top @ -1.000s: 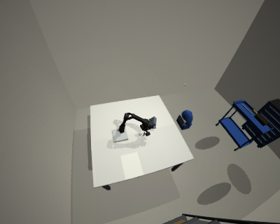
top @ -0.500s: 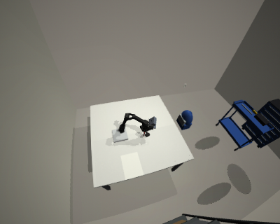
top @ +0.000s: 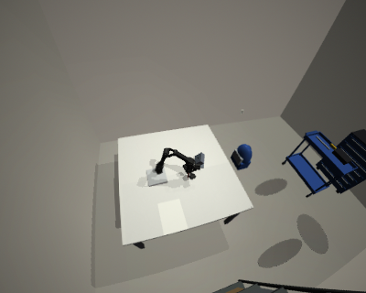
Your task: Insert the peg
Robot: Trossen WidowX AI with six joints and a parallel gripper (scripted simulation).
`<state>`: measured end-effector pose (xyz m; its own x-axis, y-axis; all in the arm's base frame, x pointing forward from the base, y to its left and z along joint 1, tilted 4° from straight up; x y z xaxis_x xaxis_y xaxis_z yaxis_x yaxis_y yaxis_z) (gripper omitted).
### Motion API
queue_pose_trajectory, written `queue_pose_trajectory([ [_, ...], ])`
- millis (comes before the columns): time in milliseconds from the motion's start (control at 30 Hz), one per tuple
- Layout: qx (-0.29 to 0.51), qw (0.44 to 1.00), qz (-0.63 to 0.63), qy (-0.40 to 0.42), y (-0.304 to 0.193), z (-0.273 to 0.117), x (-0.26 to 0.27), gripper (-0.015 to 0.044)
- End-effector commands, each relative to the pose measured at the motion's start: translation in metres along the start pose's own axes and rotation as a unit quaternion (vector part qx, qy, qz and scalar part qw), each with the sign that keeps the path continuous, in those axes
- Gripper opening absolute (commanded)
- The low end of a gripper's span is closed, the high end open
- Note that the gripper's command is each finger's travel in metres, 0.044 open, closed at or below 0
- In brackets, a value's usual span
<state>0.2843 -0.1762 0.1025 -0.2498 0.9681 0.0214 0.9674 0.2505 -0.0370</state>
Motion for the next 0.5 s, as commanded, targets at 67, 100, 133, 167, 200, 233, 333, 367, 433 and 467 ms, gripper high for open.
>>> queue_pose_trajectory([
  [67, -0.001, 1.0, 0.0, 0.0, 0.0002, -0.0006, -0.0001, 0.0125],
  [100, -0.001, 1.0, 0.0, 0.0, 0.0002, -0.0006, -0.0001, 0.0099],
  [133, -0.001, 1.0, 0.0, 0.0, 0.0002, -0.0006, -0.0001, 0.0072],
  [167, -0.001, 1.0, 0.0, 0.0, 0.0002, -0.0006, -0.0001, 0.0046],
  [200, -0.001, 1.0, 0.0, 0.0, 0.0002, -0.0006, -0.0001, 0.004],
  [233, -0.001, 1.0, 0.0, 0.0, 0.0002, -0.0006, -0.0001, 0.0033],
  [333, -0.001, 1.0, 0.0, 0.0, 0.0002, -0.0006, -0.0001, 0.0013],
  [367, -0.001, 1.0, 0.0, 0.0, 0.0002, -0.0006, -0.0001, 0.0006],
  [433, -0.001, 1.0, 0.0, 0.0, 0.0002, -0.0006, -0.0001, 0.0],
  [467, -0.001, 1.0, 0.0, 0.0, 0.0002, -0.0012, -0.0002, 0.0],
])
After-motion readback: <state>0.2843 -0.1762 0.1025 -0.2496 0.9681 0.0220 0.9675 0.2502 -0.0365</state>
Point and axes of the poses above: the point midway between the two fingers, 35 mm back from their tips, its own z axis out along the fingers, its own x axis across the jaws, y = z × x, the point moved 7 cm from there along -z, back along the fingers, and after that the axes turned 10 degrees about -z, right-handed, at the moved point
